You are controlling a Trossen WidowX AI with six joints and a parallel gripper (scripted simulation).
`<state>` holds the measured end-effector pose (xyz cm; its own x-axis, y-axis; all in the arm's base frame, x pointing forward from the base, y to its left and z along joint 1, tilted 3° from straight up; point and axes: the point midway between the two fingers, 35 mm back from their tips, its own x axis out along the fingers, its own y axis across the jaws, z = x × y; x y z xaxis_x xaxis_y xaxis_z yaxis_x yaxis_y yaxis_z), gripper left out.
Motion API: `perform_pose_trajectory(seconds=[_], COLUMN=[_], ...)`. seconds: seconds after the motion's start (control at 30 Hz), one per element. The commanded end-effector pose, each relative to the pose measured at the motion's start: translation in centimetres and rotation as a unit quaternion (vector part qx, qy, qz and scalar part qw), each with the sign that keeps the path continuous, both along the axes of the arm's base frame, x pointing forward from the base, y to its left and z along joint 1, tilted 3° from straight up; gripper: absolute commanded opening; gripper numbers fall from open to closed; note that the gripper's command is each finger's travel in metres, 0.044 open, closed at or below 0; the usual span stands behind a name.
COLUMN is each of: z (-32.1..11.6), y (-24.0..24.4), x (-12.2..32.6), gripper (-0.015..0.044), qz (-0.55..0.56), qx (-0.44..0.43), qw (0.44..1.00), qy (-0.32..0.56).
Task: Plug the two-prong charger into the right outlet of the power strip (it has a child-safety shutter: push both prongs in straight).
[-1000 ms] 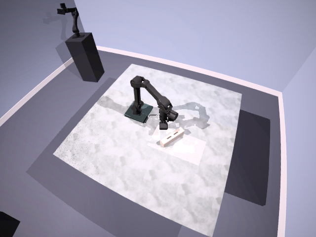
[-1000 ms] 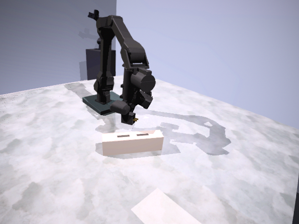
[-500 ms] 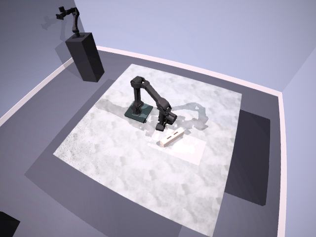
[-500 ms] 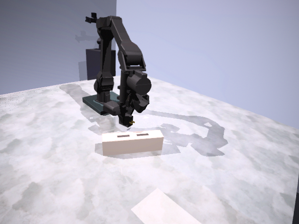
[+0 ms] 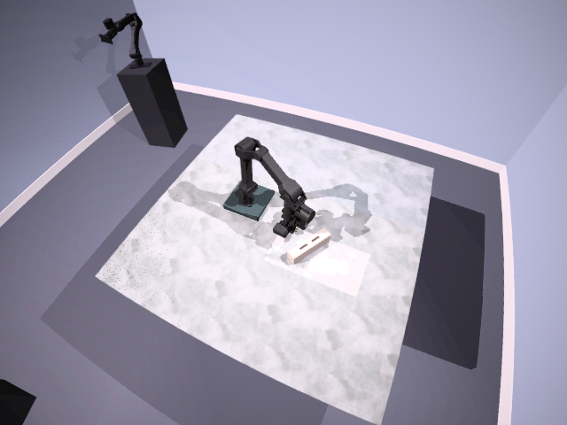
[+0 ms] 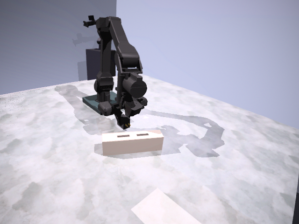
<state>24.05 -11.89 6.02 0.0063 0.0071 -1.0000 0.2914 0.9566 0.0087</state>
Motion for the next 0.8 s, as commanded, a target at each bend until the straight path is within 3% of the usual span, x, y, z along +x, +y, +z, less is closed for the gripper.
perform_pose_trajectory(seconds=[0.0,0.57,0.77], z=[-0.2,-1.0,-1.0], y=[-0.2,-1.0,-1.3], x=[-0.1,-0.7,-0.4], gripper=[0.0000,0.0000,0.0000], qz=[-0.041,-0.191,-0.193], qx=[0.005,0.015,0.015], qw=[0.999,0.982,0.981], qy=[-0.001,0.002,0.002])
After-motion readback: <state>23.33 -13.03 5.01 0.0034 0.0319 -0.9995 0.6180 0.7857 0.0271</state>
